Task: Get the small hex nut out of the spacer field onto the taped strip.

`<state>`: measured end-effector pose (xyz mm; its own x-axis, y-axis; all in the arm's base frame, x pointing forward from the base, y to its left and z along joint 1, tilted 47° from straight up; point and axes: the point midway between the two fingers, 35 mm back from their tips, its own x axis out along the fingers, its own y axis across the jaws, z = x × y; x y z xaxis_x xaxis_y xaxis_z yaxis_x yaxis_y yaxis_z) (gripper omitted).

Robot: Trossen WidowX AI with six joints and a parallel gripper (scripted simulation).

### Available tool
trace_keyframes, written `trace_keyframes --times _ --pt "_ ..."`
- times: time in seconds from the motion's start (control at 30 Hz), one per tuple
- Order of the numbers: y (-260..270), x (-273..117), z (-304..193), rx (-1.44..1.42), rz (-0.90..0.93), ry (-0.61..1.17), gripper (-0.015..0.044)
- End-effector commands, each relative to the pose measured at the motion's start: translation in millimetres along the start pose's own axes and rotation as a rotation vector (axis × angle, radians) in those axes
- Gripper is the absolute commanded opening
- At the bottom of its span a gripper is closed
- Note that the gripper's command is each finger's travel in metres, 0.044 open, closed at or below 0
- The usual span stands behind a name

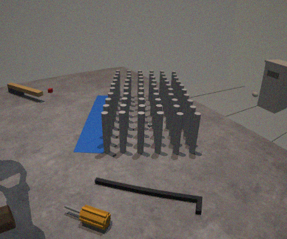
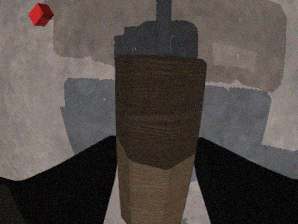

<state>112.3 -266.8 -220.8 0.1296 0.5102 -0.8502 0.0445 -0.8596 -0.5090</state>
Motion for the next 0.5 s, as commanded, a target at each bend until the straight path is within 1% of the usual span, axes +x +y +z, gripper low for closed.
trace_keyframes --times 0.0,0.17,0.47 --pt "2.2 -1.0 0.6 -0.117 0.011 0.037 0.0" --pt "2.5 0.0 1.3 -0.253 0.02 0.072 0.0" --pt "2.1 2.7 1.2 -0.258 0.02 0.073 0.0"
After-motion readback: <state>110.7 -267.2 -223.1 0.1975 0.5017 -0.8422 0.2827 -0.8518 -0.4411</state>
